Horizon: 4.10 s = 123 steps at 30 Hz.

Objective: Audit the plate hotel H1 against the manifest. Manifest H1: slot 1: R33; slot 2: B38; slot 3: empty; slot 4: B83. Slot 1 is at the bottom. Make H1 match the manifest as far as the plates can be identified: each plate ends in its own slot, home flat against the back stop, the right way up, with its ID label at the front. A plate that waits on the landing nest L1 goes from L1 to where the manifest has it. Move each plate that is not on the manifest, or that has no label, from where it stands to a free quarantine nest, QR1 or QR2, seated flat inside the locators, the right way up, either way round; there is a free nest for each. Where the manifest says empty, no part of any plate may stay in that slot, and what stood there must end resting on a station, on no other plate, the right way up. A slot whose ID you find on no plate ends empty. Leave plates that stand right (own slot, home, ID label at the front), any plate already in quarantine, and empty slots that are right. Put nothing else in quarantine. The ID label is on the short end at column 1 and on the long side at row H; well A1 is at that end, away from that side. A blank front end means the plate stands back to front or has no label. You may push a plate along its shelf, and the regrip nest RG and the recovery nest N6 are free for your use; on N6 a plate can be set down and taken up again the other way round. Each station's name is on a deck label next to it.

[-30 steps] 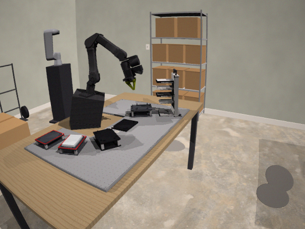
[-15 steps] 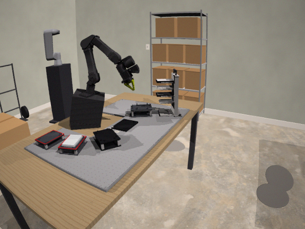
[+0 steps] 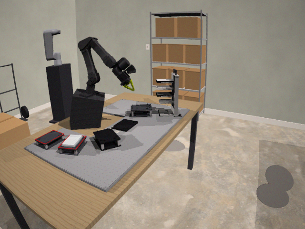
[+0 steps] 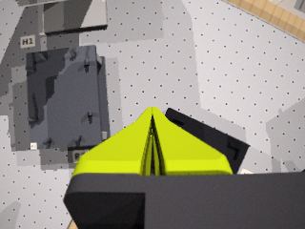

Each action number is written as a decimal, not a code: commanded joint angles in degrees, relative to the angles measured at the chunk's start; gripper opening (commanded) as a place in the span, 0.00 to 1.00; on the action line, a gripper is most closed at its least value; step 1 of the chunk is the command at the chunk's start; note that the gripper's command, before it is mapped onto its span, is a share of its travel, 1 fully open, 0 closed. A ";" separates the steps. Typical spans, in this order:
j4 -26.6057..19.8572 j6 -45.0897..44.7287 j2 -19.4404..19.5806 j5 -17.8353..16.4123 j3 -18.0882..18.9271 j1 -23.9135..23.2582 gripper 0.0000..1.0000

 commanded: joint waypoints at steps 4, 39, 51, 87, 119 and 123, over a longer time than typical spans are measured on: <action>8.10 -3.50 -2.10 -3.78 -3.50 -1.83 0.00; 11.32 13.12 4.02 22.87 1.55 30.29 0.00; 11.13 18.42 8.35 31.15 4.63 40.04 0.00; -9.68 20.80 -0.01 34.90 15.34 44.27 1.00; -6.85 19.86 2.69 33.57 17.15 42.60 1.00; -5.87 19.53 3.87 33.10 17.47 42.04 1.00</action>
